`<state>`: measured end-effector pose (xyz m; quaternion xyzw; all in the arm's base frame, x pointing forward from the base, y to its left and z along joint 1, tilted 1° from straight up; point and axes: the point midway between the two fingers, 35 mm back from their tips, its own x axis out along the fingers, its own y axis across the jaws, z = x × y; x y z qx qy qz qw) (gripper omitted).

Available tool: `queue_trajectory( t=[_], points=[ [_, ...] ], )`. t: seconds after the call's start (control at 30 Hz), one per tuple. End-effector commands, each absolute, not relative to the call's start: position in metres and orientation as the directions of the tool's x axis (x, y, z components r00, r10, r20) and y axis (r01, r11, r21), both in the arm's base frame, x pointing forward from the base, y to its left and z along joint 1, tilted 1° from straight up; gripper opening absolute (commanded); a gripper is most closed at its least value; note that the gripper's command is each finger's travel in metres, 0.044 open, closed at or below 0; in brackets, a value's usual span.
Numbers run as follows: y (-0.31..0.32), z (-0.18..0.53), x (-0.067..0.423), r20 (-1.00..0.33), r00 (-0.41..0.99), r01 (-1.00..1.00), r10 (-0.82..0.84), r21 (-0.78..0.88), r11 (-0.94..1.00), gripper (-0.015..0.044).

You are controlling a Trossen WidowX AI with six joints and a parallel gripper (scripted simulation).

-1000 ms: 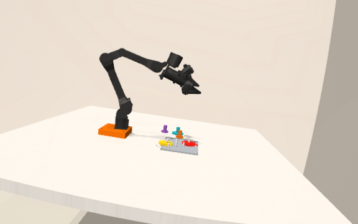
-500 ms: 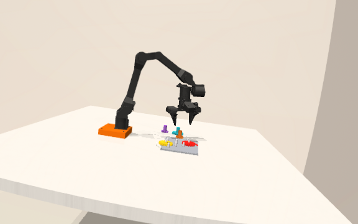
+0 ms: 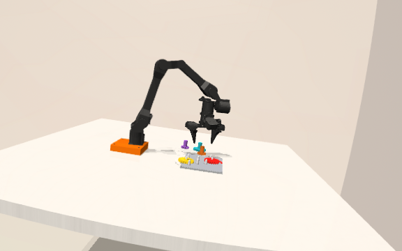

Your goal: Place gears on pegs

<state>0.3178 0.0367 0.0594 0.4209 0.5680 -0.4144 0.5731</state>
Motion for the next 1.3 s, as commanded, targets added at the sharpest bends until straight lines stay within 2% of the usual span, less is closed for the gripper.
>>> queue_trajectory(
  t=[0.0, 0.53, 1.0, 1.27],
  points=[
    [0.036, 0.054, 0.318, -1.0, 0.01, 0.955, -0.002, 0.009, 0.298, 0.044],
    [0.036, 0.034, 0.317, -1.0, 0.01, 0.955, -0.002, 0.009, 0.298, 0.044],
    [0.036, 0.034, 0.317, -1.0, 0.01, 0.955, -0.002, 0.009, 0.298, 0.0072],
    [0.036, 0.034, 0.317, -1.0, 0.01, 0.955, -0.002, 0.009, 0.298, 0.0019]
  ],
)
